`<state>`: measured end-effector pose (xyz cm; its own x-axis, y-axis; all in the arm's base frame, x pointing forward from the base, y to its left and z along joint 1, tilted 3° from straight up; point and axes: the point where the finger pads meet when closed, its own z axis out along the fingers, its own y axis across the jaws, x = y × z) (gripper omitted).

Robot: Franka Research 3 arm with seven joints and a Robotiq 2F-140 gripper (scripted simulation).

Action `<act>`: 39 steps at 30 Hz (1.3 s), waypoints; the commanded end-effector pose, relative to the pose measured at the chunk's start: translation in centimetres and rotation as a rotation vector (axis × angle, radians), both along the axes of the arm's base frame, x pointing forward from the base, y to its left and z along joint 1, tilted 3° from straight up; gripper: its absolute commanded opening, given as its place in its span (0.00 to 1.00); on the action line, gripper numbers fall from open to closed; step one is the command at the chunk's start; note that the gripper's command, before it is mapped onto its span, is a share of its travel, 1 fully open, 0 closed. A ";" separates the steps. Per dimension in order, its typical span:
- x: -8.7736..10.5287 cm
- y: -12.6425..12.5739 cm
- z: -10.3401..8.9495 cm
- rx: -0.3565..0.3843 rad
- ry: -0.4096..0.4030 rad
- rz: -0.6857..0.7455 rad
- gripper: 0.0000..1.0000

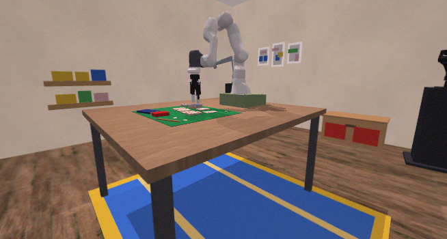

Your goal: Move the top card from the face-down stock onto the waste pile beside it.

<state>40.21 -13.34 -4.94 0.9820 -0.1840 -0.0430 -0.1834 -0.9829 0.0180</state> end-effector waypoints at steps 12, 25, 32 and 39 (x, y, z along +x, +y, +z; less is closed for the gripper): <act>0.0 0.0 0.0 0.000 0.000 0.009 0.50; 0.0 0.0 0.0 0.000 0.000 0.009 0.42; 0.0 0.0 0.0 0.000 0.000 0.009 0.42; 0.0 0.0 0.0 0.000 0.000 0.009 0.42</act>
<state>40.20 -13.34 -4.94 0.9822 -0.1830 -0.0431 -0.1824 -0.9831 0.0180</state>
